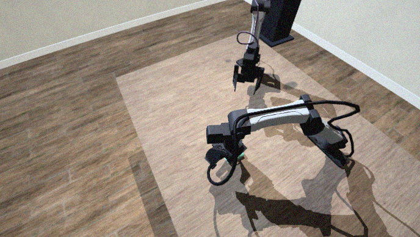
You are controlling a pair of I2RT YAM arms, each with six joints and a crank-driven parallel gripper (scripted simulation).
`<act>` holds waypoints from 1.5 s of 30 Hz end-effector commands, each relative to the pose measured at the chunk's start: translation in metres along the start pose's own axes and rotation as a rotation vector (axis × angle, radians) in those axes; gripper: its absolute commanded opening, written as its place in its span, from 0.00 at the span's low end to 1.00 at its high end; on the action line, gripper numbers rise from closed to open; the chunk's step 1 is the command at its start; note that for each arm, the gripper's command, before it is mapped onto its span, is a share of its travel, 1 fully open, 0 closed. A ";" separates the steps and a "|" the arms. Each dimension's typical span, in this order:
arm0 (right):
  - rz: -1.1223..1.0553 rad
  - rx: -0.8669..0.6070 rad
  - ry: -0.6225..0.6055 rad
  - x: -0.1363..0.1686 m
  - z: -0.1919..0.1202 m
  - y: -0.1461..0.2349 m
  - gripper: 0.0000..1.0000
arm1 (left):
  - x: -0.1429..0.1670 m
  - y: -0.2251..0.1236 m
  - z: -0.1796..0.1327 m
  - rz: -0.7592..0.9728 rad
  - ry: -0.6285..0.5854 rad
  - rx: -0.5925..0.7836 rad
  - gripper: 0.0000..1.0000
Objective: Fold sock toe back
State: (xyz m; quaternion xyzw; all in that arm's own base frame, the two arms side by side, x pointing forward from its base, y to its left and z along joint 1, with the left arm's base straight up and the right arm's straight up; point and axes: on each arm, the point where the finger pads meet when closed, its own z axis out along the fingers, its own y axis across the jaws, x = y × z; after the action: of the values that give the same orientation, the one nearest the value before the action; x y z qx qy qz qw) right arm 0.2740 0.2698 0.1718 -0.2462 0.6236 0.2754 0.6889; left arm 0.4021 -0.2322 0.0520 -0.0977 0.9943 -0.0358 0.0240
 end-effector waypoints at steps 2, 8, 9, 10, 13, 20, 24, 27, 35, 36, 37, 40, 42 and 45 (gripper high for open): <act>-0.004 0.002 -0.075 -0.025 0.006 -0.002 1.00 | -0.011 -0.010 -0.030 0.001 -0.118 0.035 0.69; -0.004 0.002 -0.075 -0.025 0.006 -0.002 1.00 | -0.018 -0.016 -0.033 -0.003 -0.256 0.029 0.69; -0.004 0.002 -0.075 -0.025 0.006 -0.002 1.00 | -0.020 -0.017 -0.034 -0.004 -0.294 0.028 0.69; -0.004 0.002 -0.075 -0.025 0.006 -0.002 1.00 | -0.021 -0.019 -0.035 -0.005 -0.334 0.025 0.69; -0.004 0.002 -0.075 -0.025 0.006 -0.002 1.00 | -0.021 -0.022 -0.039 -0.006 -0.418 0.019 0.69; -0.004 0.002 -0.075 -0.025 0.006 -0.002 1.00 | -0.006 -0.029 -0.049 0.014 -0.631 -0.003 0.69; -0.004 0.002 -0.075 -0.025 0.006 -0.002 1.00 | 0.004 -0.031 -0.052 0.037 -0.740 -0.018 0.69; -0.004 0.002 -0.075 -0.025 0.006 -0.002 1.00 | 0.011 -0.033 -0.053 0.056 -0.803 -0.030 0.69; -0.004 0.002 -0.075 -0.025 0.006 -0.002 1.00 | 0.026 -0.035 -0.051 0.083 -0.884 -0.042 0.69; -0.004 0.002 -0.075 -0.025 0.006 -0.002 1.00 | 0.027 -0.035 -0.050 0.087 -0.889 -0.043 0.69; -0.004 0.002 -0.075 -0.025 0.006 -0.002 1.00 | 0.029 -0.035 -0.050 0.090 -0.891 -0.045 0.69; -0.004 0.002 -0.075 -0.025 0.006 -0.002 1.00 | 0.034 -0.034 -0.046 0.097 -0.884 -0.047 0.69; -0.004 0.002 -0.075 -0.025 0.006 -0.002 1.00 | 0.036 -0.034 -0.046 0.102 -0.875 -0.048 0.69; -0.004 0.002 -0.075 -0.025 0.006 -0.002 1.00 | 0.033 -0.036 -0.049 0.094 -0.881 -0.041 0.69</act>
State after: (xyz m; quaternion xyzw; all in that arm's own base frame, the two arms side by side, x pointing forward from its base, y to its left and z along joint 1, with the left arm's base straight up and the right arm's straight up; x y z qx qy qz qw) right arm 0.2741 0.2697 0.1719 -0.2461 0.6236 0.2753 0.6891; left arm 0.3605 -0.2645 0.0694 -0.0410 0.9114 0.0580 0.4054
